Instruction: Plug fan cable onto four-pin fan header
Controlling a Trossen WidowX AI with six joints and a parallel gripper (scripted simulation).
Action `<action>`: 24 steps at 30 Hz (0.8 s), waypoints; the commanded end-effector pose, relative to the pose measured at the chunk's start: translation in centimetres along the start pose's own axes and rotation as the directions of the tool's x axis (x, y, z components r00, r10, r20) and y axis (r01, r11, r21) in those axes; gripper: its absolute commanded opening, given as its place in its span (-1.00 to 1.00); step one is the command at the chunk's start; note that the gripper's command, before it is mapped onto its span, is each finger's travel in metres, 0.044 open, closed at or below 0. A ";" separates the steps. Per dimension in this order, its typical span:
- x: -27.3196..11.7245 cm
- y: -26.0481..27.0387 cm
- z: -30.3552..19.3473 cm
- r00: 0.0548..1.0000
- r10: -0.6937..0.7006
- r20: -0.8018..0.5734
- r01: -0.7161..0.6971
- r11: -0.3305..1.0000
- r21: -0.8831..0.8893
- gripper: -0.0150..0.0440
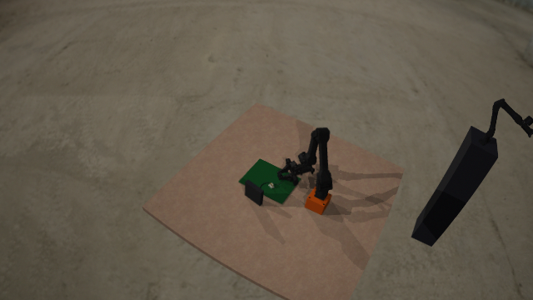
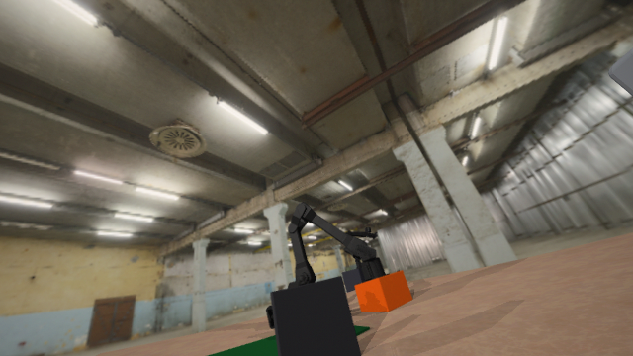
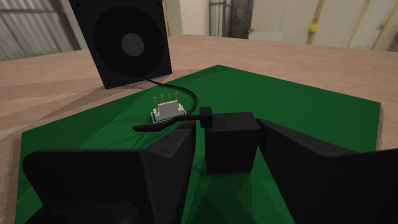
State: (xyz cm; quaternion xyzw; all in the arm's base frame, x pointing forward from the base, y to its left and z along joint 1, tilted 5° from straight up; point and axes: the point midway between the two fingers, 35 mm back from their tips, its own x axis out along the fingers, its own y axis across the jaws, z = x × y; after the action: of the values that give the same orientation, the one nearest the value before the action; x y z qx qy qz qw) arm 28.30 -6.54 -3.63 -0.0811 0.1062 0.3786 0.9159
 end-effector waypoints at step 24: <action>-2.3 -0.4 -0.4 0.999 -0.014 -0.039 0.014 1.000 0.002 0.20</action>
State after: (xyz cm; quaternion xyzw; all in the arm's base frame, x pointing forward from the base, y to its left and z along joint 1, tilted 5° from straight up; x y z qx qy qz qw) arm 27.21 -8.00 -3.45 -0.0829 0.1190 0.3716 0.9170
